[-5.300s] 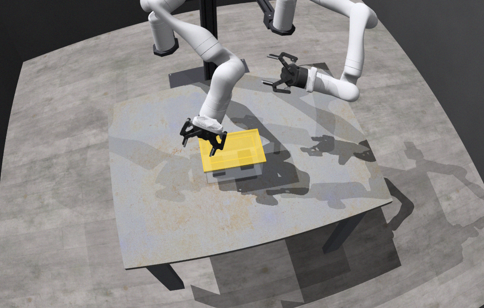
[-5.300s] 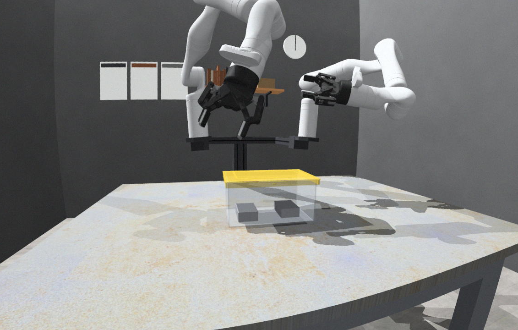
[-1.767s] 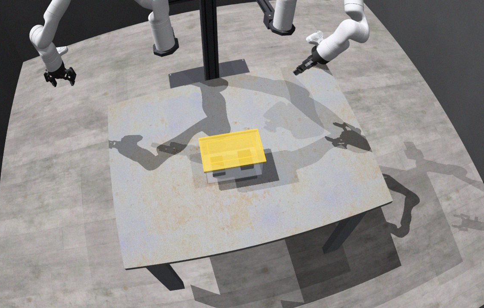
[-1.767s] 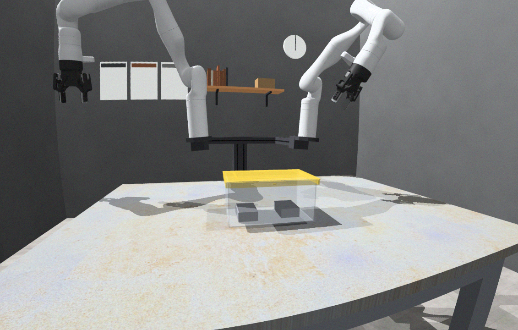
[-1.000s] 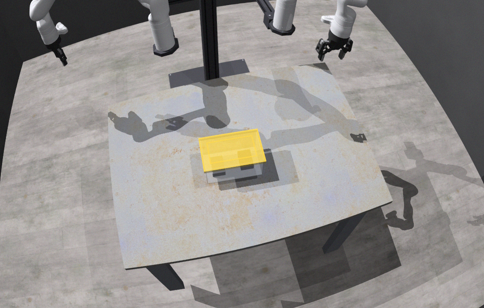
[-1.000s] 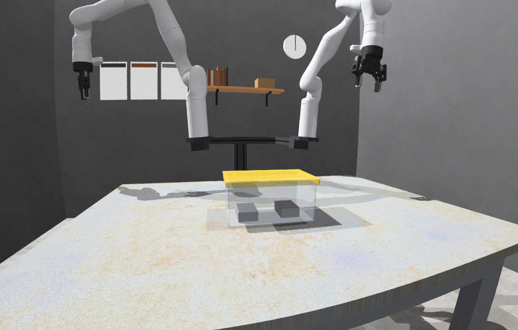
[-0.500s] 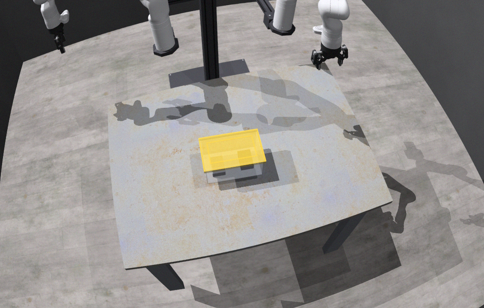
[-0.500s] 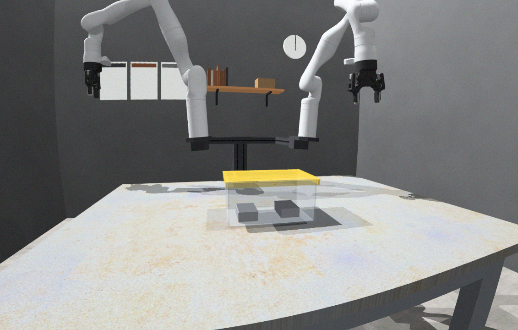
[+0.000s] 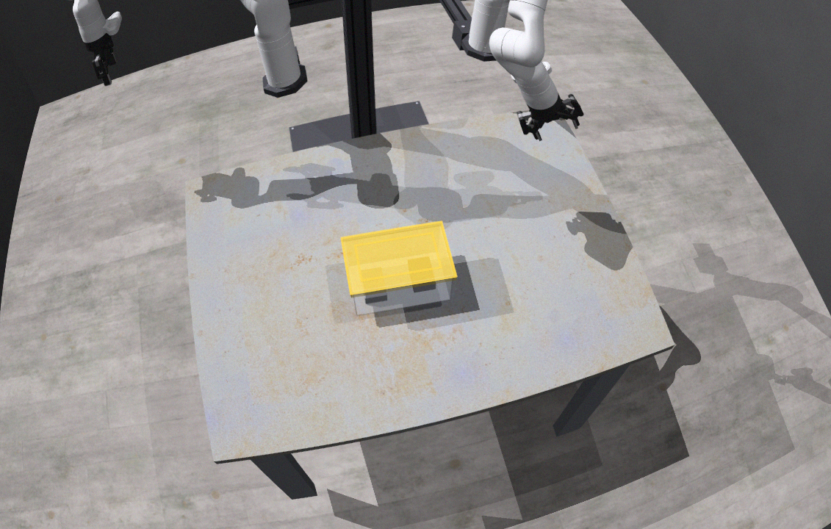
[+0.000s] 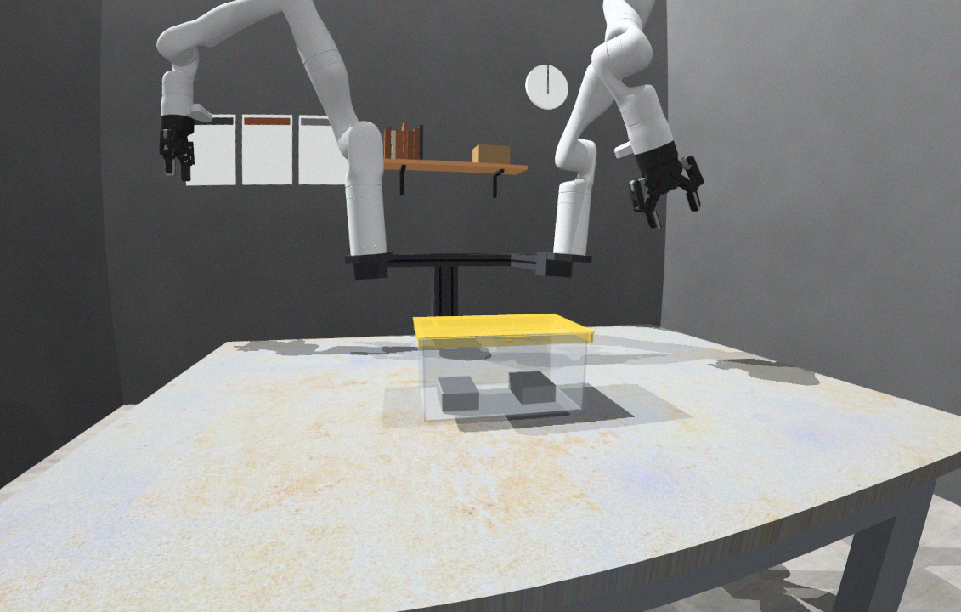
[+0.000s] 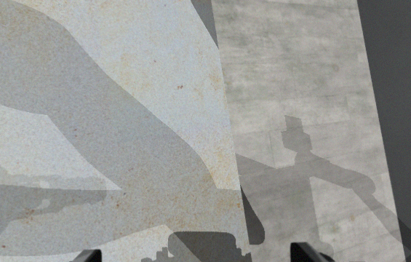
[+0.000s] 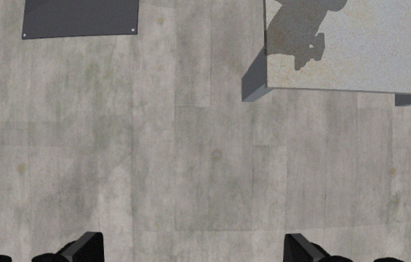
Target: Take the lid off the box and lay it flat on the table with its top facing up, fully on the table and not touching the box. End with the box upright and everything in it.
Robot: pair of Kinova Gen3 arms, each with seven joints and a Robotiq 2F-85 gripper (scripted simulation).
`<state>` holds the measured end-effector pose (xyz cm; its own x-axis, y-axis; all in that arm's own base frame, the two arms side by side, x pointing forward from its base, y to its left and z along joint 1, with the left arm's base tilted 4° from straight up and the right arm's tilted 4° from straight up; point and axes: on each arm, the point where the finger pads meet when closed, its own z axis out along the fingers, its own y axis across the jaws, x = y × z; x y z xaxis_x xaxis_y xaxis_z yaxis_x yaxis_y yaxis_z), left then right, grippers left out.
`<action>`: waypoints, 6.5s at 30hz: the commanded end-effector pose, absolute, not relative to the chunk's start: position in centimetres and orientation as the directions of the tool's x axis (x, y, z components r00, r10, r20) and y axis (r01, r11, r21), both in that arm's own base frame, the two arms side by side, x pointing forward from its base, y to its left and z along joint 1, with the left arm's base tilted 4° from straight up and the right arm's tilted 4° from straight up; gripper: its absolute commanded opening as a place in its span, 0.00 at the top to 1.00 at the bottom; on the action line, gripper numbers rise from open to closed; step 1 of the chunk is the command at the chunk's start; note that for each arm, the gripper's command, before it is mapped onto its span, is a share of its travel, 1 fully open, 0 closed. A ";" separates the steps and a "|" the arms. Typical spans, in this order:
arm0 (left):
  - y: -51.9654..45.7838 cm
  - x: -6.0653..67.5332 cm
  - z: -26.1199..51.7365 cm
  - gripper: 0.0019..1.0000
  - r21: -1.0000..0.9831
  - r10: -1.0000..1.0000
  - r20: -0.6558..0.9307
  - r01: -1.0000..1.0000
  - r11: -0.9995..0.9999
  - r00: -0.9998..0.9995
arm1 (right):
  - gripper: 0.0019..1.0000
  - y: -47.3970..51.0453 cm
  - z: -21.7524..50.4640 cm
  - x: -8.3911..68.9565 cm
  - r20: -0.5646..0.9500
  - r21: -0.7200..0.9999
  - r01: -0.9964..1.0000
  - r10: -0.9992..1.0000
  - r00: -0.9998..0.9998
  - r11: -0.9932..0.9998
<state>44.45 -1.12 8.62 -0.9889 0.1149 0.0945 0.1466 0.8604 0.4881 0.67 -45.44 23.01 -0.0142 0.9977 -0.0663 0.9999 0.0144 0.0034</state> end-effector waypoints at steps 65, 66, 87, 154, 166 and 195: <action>-37.4 41.6 -9.7 0.00 0.983 0.994 0.067 0.165 -0.080 0.081 | 0.00 -45.5 23.1 0.7 -0.068 0.004 1.000 0.998 -0.014 0.014; -37.5 41.5 -9.7 0.00 0.983 0.994 0.067 0.164 -0.081 0.086 | 0.00 -45.5 23.1 0.7 -0.068 0.004 1.000 0.998 -0.014 0.014; -37.6 41.4 -9.8 0.55 0.983 0.994 0.067 0.164 -0.082 0.091 | 0.00 -45.5 23.1 0.7 -0.068 0.004 1.000 0.998 -0.014 0.014; -37.9 44.6 -10.4 0.55 0.983 0.994 0.067 0.164 -0.082 0.091 | 0.00 -45.5 23.1 0.7 -0.068 0.004 1.000 0.998 -0.014 0.014; -38.0 46.6 -10.7 0.55 0.983 0.994 0.067 0.164 -0.082 0.091 | 0.00 -45.5 23.1 0.7 -0.068 0.004 1.000 0.998 -0.014 0.014; -38.2 48.3 -11.0 0.55 0.983 0.994 0.067 0.164 -0.082 0.091 | 0.00 -45.5 23.1 0.7 -0.068 0.004 1.000 0.998 -0.014 0.014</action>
<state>48.25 -38.11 -11.11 0.0909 0.9935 0.0687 0.1648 -0.0830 0.9828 0.67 -45.44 23.01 -0.0139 0.9977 -0.0663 0.9999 0.0141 0.0034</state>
